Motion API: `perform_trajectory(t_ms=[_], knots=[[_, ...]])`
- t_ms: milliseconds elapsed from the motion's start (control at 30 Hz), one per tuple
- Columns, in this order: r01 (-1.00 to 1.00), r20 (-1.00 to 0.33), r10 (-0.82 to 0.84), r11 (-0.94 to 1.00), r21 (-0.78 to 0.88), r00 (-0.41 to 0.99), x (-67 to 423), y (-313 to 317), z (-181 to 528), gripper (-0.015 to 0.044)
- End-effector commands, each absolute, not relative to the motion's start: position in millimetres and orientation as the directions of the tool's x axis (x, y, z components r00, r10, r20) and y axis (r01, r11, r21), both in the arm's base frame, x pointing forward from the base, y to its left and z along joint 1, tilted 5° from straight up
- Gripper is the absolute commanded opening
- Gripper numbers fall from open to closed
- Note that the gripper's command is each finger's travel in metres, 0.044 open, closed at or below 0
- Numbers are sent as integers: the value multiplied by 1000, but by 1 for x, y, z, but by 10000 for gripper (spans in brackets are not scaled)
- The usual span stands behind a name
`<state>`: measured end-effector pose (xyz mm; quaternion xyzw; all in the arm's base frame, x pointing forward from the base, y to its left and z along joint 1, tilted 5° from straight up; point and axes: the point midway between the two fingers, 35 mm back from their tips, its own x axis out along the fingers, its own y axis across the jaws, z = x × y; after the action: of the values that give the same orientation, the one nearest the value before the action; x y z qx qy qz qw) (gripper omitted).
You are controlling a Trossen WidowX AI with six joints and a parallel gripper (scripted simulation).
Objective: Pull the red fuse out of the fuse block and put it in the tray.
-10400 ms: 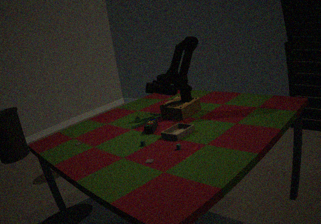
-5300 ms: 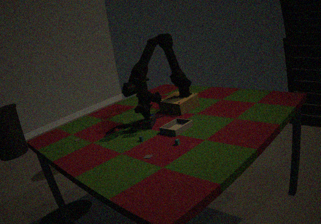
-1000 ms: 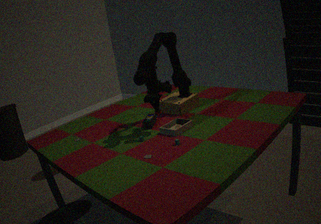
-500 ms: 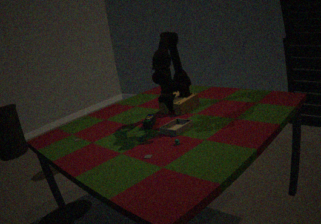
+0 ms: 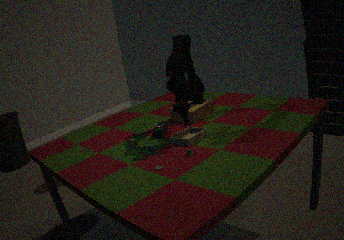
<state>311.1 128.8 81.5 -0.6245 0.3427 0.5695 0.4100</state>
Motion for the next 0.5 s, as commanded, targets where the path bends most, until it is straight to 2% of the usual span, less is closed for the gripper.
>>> perform_trajectory(t_ms=[0, 467], knots=[[-897, -994, 32, -427, -111, 108, 310, 128, 71, 0], [-898, -994, 32, -427, -111, 108, 312, 129, 51, 0]])
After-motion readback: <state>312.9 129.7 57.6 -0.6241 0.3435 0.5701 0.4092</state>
